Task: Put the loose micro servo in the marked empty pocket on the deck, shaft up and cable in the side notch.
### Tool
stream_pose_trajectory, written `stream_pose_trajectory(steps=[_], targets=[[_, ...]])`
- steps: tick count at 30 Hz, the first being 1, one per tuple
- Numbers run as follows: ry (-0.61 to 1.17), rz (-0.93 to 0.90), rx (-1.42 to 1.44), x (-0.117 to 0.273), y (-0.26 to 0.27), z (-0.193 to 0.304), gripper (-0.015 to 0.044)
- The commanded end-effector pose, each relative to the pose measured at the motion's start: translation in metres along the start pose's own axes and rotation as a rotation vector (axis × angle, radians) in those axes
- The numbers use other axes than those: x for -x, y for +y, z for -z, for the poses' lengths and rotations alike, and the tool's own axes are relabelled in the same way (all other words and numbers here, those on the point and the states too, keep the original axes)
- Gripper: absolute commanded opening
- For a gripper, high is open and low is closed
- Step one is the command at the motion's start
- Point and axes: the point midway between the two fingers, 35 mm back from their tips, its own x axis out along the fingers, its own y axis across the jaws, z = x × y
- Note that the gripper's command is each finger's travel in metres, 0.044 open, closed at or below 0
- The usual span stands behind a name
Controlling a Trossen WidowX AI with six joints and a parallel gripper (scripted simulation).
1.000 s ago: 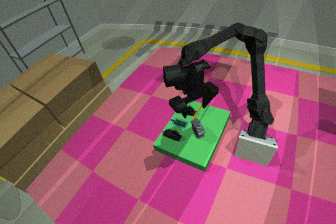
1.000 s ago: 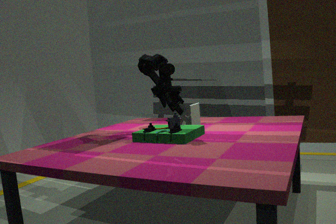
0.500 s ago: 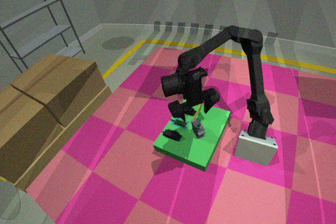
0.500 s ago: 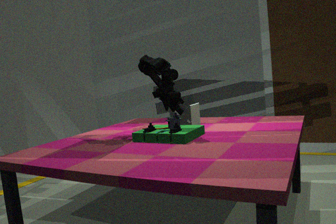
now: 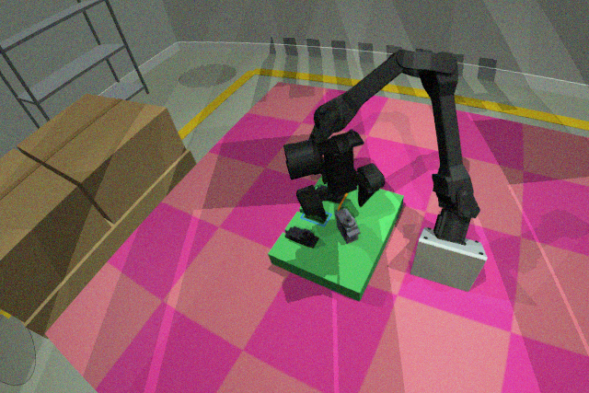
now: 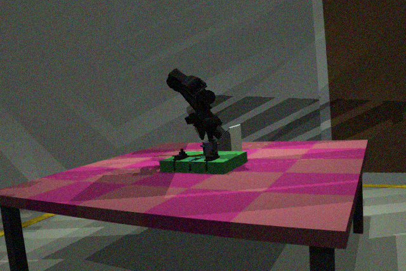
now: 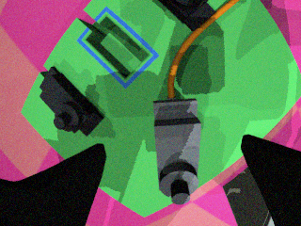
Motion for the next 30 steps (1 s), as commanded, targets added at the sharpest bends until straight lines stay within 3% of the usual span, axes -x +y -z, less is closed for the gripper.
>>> stream_pose_trajectory(steps=[1, 8, 20, 26, 30], targets=[[-0.002, 0.010, 0.012, -0.0087, -0.0018, 0.0014, 0.0440], [-0.003, 0.011, 0.012, -0.0174, -0.0021, 0.0014, 0.0440], [-0.003, 0.011, 0.012, -0.0174, -0.0021, 0.0014, 0.0125], [-0.003, 0.011, 0.012, -0.0174, -0.0021, 0.0014, 0.0085], [-0.002, 0.010, 0.012, -0.0099, -0.0017, 0.0013, 0.0000]])
